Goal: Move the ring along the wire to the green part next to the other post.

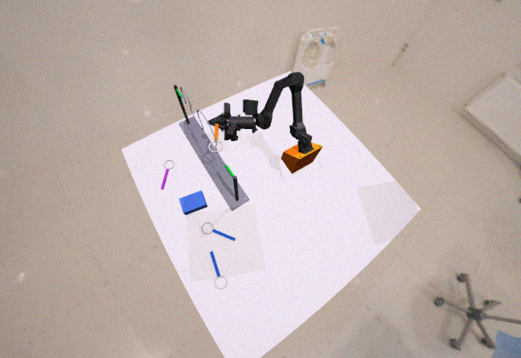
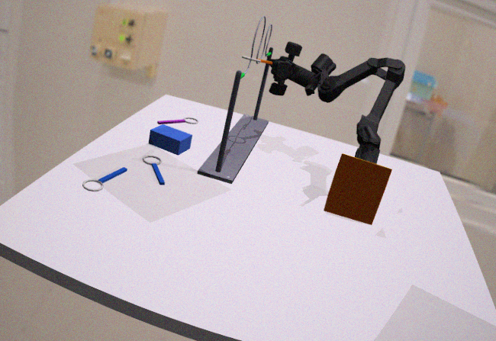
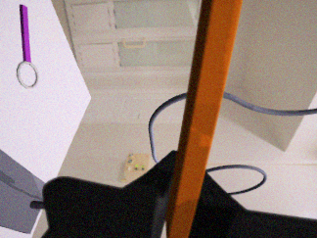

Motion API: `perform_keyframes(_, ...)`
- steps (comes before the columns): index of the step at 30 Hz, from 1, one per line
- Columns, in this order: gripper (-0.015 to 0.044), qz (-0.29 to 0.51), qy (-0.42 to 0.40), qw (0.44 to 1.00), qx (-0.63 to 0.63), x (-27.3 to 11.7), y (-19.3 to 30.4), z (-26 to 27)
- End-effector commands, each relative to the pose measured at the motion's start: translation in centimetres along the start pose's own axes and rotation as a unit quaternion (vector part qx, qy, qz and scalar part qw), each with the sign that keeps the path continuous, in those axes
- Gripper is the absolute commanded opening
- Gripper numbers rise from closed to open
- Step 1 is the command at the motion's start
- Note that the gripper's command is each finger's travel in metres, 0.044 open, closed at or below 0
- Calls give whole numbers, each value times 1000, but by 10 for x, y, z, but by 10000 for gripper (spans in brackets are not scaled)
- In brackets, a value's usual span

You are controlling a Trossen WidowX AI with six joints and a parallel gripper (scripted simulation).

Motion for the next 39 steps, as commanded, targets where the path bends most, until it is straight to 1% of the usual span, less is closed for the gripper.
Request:
perform_keyframes(1, -150, -3, -21, 999, 29, -2, -6, 12)
perform_keyframes(12, -150, -38, -61, 989, 128, 1, -14, 43)
perform_keyframes(17, -150, -37, -87, 979, 179, -3, -22, 57)
perform_keyframes(39, -150, -28, -160, 934, 319, -22, -52, 91)
Point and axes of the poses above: the point midway between the two fingers, 35 mm back from their tips, its own x axis out along the fingers, its own z axis across the jaws, y = z × x, the point moved 5 cm from there along -x, back along the fingers, and after that the axes turned 10 degrees about -x, right-handed, at the moved point
